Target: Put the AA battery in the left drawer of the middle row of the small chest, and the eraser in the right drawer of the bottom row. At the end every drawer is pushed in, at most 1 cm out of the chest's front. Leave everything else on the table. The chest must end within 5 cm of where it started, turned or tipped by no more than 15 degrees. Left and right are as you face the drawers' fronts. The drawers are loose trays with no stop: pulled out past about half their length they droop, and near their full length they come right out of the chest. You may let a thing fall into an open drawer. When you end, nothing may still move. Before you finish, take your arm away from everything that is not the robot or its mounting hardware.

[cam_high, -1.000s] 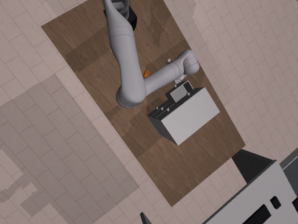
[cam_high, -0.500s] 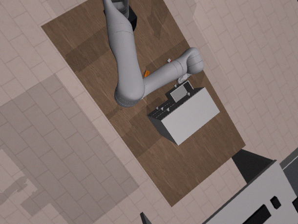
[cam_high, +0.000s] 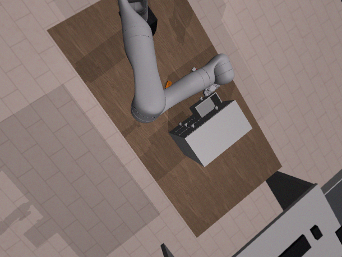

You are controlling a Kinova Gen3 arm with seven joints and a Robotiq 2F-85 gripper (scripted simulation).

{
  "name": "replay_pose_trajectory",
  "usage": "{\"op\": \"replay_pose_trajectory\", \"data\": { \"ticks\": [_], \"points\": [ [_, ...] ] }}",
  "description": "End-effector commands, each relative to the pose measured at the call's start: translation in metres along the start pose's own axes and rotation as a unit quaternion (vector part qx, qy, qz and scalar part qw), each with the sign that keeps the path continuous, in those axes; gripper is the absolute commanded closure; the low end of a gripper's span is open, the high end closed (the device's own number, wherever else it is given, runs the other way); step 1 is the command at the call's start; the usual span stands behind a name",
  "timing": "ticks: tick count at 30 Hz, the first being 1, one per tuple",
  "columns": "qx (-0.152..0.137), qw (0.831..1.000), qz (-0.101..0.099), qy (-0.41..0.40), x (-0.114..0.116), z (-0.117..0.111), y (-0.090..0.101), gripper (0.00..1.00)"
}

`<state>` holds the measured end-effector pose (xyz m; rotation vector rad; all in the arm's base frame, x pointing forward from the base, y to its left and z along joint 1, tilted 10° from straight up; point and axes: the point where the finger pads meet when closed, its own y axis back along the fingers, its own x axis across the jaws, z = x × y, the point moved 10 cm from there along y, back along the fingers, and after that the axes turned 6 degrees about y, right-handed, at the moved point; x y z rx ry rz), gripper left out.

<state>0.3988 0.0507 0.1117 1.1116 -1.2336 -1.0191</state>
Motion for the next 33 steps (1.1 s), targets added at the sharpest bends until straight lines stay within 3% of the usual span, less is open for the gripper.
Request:
{"op": "replay_pose_trajectory", "data": {
  "ticks": [1, 11, 33],
  "points": [
    [0.004, 1.0, 0.001, 0.001, 0.0, 0.001, 0.001, 0.91],
    [0.034, 0.999, 0.004, 0.001, -0.001, 0.008, 0.0, 0.91],
    [0.189, 0.982, 0.02, 0.001, -0.004, 0.042, -0.008, 0.91]
  ]
}}
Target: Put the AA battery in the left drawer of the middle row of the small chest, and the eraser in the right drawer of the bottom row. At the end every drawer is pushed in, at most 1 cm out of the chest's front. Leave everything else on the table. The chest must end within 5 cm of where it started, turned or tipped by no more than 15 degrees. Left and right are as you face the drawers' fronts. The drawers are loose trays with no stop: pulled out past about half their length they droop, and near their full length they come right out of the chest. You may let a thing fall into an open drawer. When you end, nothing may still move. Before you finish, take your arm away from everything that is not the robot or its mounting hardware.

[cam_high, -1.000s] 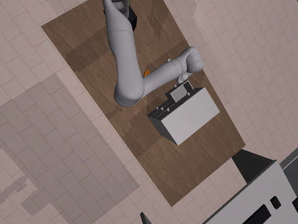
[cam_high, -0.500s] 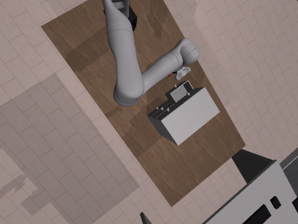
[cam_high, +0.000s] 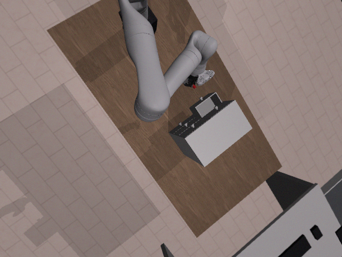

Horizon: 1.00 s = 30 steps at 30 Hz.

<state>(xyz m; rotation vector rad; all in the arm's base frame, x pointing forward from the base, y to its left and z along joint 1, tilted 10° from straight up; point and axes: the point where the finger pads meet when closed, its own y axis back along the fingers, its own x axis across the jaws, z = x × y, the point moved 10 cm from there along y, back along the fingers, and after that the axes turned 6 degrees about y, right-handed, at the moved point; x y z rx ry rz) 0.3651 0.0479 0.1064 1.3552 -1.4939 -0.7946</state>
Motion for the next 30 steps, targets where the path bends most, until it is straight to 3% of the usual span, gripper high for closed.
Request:
{"op": "replay_pose_trajectory", "data": {
  "ticks": [1, 9, 21, 30],
  "points": [
    [0.014, 1.0, 0.0, 0.012, -0.003, 0.01, 0.001, 0.91],
    [0.069, 0.998, 0.005, 0.012, -0.004, 0.022, 0.0, 0.91],
    [0.108, 0.994, 0.009, 0.012, -0.005, 0.031, -0.001, 0.91],
    [0.116, 0.993, 0.009, 0.012, -0.005, 0.033, -0.001, 0.91]
  ]
}}
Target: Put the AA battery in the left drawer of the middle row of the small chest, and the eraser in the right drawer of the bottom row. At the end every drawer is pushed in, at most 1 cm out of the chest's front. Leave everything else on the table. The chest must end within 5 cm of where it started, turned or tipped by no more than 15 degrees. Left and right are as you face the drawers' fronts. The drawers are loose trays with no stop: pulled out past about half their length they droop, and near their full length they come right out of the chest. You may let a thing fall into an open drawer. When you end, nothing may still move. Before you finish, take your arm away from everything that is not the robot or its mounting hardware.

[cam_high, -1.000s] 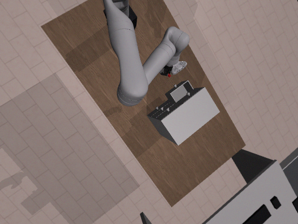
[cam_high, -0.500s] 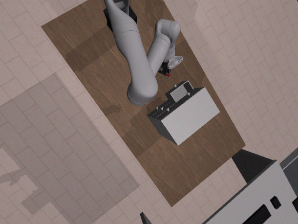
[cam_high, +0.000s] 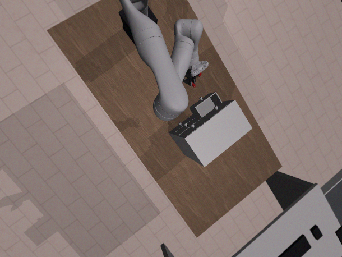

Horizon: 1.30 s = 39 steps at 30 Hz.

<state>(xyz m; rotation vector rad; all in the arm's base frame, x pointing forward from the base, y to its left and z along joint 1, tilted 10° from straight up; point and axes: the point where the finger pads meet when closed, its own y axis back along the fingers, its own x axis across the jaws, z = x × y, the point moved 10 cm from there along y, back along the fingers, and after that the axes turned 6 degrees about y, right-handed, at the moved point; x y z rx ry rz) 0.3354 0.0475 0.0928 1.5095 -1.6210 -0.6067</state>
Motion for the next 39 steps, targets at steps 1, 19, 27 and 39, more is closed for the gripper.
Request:
{"op": "replay_pose_trajectory", "data": {
  "ticks": [1, 19, 27, 39],
  "points": [
    [0.001, 1.0, -0.001, 0.002, -0.001, 0.001, 0.0, 0.91],
    [0.001, 1.0, -0.001, 0.002, -0.001, -0.004, -0.003, 0.91],
    [0.001, 1.0, -0.001, 0.002, 0.0, -0.015, -0.011, 0.91],
    [0.001, 1.0, -0.001, 0.002, 0.003, -0.041, -0.029, 0.91]
  ]
}}
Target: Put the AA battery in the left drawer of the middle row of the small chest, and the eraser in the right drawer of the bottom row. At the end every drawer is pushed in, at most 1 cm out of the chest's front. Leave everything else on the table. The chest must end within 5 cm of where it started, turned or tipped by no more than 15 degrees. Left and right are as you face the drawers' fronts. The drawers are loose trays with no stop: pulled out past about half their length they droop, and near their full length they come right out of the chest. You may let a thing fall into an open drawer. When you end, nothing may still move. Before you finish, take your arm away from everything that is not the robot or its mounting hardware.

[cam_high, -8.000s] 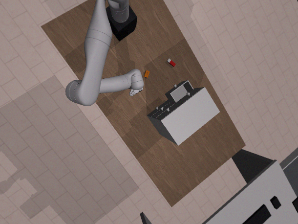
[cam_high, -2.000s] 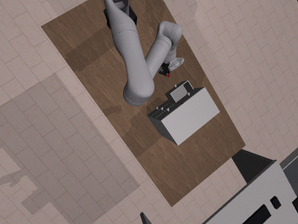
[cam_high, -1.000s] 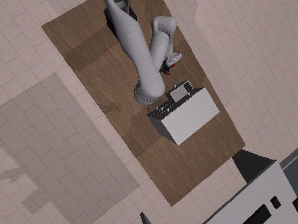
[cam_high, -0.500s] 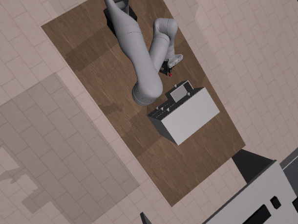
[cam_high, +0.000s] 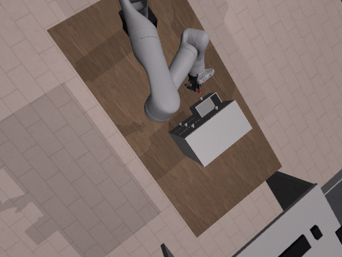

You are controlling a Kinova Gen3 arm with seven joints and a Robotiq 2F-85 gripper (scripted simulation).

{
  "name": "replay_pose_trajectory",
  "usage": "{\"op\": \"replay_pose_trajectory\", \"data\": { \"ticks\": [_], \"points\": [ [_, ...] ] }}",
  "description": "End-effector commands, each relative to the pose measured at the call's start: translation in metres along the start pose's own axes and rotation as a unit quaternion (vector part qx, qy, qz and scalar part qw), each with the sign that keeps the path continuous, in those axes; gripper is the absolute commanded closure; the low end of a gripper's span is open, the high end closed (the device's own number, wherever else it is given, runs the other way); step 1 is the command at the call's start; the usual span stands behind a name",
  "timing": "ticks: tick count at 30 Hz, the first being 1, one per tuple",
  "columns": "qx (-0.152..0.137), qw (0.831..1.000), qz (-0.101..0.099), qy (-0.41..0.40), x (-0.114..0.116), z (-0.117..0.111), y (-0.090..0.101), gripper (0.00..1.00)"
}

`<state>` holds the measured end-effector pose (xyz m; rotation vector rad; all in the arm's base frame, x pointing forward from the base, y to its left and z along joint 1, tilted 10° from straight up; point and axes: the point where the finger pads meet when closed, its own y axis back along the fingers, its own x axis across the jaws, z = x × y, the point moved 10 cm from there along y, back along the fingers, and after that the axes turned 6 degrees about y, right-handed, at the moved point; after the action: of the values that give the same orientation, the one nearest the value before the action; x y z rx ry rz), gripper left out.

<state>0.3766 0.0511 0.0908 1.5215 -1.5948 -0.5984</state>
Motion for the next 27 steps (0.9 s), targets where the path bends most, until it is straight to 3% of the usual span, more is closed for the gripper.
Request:
{"op": "replay_pose_trajectory", "data": {
  "ticks": [1, 21, 27],
  "points": [
    [0.002, 1.0, 0.005, -0.009, 0.005, -0.011, -0.006, 0.91],
    [0.002, 1.0, 0.005, -0.009, 0.013, -0.07, -0.048, 0.91],
    [0.002, 1.0, 0.005, -0.009, 0.014, -0.079, -0.054, 0.91]
  ]
}}
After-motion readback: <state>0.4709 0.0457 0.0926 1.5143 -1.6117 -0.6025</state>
